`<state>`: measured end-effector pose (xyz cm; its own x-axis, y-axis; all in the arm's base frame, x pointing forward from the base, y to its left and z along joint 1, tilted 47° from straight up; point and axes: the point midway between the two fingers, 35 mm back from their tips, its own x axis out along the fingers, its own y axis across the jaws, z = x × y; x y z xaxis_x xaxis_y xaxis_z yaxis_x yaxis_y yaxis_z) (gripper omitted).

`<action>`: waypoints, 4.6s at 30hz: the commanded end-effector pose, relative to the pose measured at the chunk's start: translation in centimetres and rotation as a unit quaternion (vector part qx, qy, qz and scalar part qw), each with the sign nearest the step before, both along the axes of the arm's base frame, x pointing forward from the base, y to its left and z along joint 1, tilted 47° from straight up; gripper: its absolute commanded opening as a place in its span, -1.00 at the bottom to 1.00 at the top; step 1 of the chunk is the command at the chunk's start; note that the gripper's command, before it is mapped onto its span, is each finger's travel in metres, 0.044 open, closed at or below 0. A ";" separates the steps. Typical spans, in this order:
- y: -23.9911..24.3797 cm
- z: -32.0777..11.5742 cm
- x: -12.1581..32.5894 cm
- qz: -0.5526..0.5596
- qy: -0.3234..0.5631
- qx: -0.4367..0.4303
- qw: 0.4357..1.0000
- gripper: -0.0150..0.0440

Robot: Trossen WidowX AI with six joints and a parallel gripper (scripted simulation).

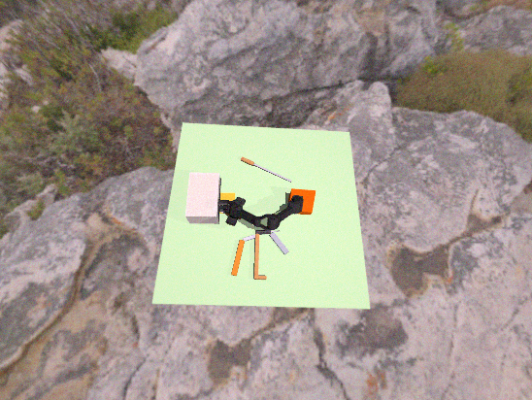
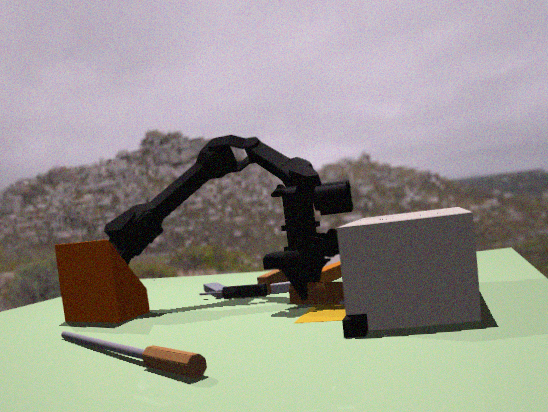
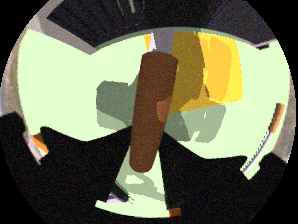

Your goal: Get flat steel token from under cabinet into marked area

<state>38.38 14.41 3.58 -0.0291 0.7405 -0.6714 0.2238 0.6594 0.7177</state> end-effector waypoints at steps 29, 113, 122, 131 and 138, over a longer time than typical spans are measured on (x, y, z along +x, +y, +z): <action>-1.4 -1.6 -0.7 0.000 0.001 -0.006 1.000 -0.49; 0.2 0.5 -9.5 0.000 0.004 -0.006 1.000 -0.49; 0.4 0.7 -10.6 0.000 0.004 -0.006 1.000 -0.49; 0.6 1.0 -11.6 0.000 0.004 -0.006 1.000 -0.49; 0.7 1.2 -12.4 0.000 0.005 -0.006 1.000 -0.49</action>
